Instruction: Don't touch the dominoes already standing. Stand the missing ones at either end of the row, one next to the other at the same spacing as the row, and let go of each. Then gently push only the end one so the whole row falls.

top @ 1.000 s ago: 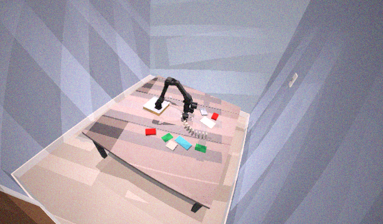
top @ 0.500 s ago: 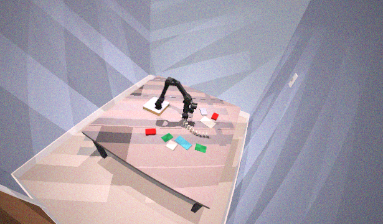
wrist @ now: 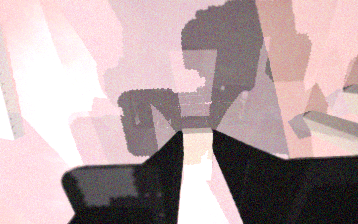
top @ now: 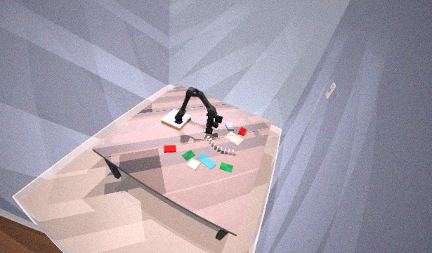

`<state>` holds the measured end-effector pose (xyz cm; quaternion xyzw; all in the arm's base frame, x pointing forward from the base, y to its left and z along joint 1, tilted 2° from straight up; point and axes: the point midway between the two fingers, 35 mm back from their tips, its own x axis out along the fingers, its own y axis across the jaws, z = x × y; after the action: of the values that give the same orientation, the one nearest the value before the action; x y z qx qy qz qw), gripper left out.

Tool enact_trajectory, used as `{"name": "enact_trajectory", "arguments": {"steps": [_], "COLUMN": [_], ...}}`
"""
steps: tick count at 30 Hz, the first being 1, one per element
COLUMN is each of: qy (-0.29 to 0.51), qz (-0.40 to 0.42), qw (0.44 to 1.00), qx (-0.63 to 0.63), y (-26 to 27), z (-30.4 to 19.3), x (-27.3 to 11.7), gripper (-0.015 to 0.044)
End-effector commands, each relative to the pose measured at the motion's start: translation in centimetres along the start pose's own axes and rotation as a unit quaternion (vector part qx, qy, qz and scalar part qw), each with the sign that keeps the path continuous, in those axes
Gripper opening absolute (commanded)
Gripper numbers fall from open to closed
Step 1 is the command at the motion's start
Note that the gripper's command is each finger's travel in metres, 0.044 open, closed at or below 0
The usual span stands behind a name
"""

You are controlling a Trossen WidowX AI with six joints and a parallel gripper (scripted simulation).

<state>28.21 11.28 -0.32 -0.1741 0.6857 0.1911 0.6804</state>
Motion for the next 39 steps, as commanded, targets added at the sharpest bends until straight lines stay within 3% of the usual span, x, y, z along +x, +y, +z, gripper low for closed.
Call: {"name": "enact_trajectory", "arguments": {"steps": [1, 13, 18, 24, 31, 39], "qy": [-0.006, -0.007, -0.007, -0.008, -0.015, -0.088], "qz": [-0.001, 0.000, 0.000, -0.001, 0.001, 0.028], "qw": [1.000, 1.000, 0.999, 0.944, 0.942, 0.950], "qx": [0.001, 0.001, -0.036, -0.329, -0.334, -0.297], "y": [0.1, 0.9, 1.3, 5.7, 5.8, 5.7], "z": [0.3, 0.7, 1.2, 4.9, 5.2, 7.5], "x": [-2.5, -15.6, -15.8, -15.9, -15.7, -13.7], "gripper": [0.0107, 0.0107, 0.0107, 0.0107, 0.0107, 0.0107]}}
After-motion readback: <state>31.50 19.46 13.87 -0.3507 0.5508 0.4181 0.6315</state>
